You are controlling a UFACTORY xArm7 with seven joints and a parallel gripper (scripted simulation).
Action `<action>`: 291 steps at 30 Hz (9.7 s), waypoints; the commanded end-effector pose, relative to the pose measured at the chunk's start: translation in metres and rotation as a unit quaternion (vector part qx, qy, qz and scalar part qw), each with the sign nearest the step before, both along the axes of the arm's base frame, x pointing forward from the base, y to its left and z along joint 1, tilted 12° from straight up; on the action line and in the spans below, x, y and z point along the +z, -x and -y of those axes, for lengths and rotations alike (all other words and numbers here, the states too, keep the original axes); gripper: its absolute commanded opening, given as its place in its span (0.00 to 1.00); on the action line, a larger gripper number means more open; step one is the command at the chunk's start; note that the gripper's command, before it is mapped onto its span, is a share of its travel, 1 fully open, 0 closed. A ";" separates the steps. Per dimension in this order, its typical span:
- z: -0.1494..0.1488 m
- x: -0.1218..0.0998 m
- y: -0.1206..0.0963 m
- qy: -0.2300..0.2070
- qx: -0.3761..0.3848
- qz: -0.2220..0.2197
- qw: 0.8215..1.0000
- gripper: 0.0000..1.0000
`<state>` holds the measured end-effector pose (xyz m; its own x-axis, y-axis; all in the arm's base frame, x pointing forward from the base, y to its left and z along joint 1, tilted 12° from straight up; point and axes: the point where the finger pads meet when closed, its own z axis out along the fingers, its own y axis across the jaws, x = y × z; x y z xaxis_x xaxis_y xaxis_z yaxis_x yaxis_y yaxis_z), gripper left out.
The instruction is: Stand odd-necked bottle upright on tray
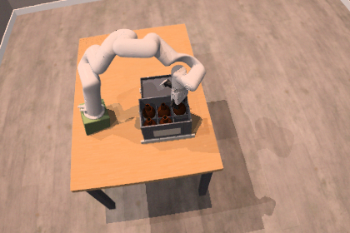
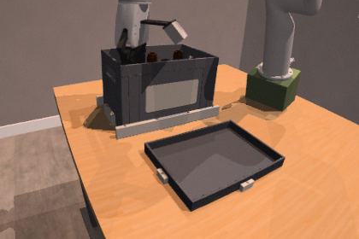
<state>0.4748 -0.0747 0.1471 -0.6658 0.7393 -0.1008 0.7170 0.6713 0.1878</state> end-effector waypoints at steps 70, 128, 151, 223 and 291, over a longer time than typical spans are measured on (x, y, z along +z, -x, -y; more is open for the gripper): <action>0.001 0.005 0.000 0.000 0.000 0.002 1.000 0.00; 0.003 0.040 0.008 0.000 0.000 0.002 1.000 0.00; 0.004 0.044 0.009 0.000 0.000 0.002 1.000 0.00; 0.006 0.081 0.016 0.000 0.000 0.002 1.000 0.00; 0.008 0.119 0.025 0.000 0.000 0.002 1.000 0.00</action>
<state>0.4497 -0.0817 0.2640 -0.6658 0.7393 -0.1007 0.7170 0.6713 0.1877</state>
